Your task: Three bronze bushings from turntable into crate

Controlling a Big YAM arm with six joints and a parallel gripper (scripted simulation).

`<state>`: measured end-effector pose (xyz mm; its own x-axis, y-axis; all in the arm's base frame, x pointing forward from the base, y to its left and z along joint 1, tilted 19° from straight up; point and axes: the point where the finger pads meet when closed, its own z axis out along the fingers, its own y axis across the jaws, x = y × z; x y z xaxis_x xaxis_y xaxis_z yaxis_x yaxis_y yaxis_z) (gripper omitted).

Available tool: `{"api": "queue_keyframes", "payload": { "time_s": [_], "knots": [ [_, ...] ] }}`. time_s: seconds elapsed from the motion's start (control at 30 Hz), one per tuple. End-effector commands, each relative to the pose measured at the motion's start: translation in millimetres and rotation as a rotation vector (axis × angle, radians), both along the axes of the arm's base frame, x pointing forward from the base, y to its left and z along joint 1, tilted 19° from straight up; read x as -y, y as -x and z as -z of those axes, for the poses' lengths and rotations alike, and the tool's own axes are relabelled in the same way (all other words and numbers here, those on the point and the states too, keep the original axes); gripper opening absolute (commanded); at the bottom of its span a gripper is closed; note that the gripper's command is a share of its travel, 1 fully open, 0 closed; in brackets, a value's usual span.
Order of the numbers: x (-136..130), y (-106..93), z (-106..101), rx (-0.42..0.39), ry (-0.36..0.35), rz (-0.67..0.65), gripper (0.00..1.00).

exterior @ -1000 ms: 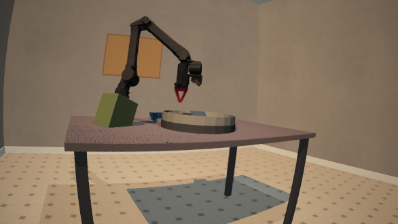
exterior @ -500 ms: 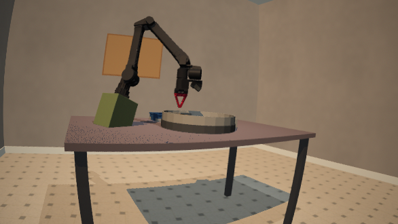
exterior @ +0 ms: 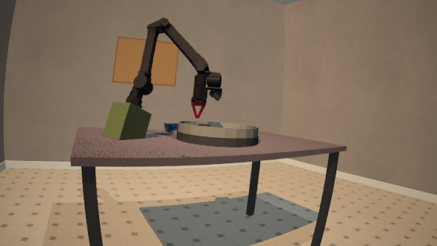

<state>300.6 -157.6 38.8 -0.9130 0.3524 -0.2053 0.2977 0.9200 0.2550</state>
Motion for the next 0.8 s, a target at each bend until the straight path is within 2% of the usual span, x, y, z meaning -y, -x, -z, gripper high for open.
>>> {"api": "queue_keyframes", "payload": {
  "time_s": [0.0,0.3,0.43,0.77],
  "knots": [
    [19,-18.1,-23,0.067,0.049,-0.002,0.13],
    [19,-18.3,-24,0.067,0.05,-0.002,0.13],
    [21,-16.6,-13,0.042,0.03,0.001,0.13],
    [20,-18.2,-13,0.041,0.029,-0.007,0.13]
  ]
}}
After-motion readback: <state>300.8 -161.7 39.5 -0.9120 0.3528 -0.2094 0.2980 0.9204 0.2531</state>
